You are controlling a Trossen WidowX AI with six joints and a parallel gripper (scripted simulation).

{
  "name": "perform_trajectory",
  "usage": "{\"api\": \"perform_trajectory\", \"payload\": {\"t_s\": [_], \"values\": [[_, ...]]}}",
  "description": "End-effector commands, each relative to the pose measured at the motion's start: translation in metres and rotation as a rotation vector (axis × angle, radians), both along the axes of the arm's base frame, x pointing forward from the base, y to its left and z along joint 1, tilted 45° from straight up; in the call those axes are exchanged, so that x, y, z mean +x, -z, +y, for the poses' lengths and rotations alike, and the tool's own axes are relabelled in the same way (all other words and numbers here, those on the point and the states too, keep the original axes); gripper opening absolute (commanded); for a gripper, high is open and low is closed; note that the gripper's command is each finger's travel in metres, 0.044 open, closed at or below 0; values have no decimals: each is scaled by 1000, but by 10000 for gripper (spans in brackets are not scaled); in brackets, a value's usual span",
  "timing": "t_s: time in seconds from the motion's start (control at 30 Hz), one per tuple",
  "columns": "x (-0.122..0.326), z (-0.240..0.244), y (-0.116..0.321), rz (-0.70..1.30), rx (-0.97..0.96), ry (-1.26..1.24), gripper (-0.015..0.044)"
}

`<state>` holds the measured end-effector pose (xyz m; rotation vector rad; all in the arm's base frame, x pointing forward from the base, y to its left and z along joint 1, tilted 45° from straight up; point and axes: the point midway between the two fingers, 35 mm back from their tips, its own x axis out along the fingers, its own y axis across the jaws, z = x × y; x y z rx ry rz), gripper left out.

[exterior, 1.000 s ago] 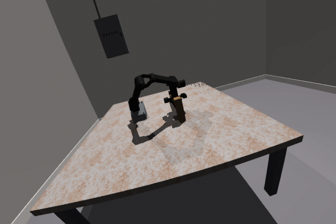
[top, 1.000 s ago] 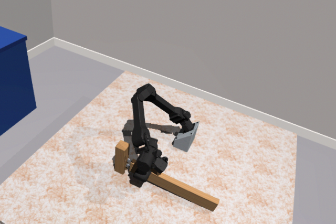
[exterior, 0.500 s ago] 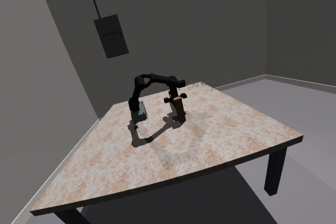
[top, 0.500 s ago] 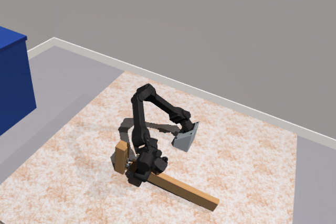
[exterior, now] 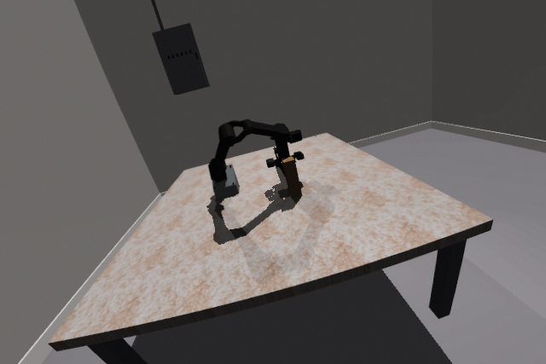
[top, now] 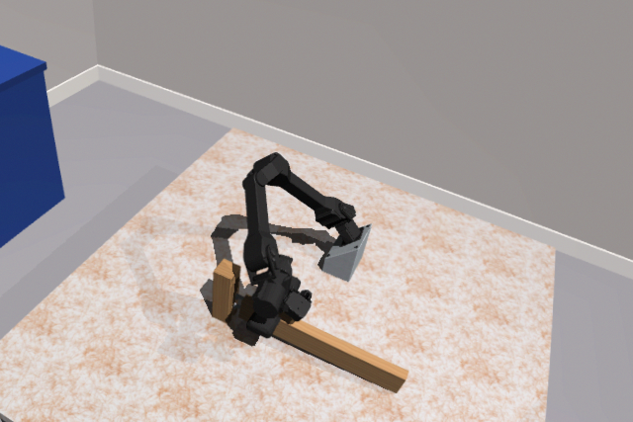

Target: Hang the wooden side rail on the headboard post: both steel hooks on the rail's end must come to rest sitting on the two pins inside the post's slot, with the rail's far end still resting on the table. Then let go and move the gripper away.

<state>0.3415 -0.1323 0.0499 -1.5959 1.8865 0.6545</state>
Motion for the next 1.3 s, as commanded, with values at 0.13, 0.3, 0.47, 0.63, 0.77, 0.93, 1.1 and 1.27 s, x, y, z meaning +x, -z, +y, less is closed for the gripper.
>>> {"api": "perform_trajectory", "payload": {"t_s": [0.13, 0.3, 0.47, 0.63, 0.77, 0.93, 1.1, 1.27], "values": [[3, 3, -3, -6, 3, -12, 0], [2, 2, -3, -6, 3, -12, 0], [1, 2, -3, -6, 3, -12, 0], [1, 1, -3, -6, 3, -12, 0], [2, 1, -4, -6, 3, -12, 0], [2, 1, -5, -6, 2, -12, 0], [2, 1, -5, -6, 2, -12, 0], [2, 0, -5, -6, 2, -12, 0]]}}
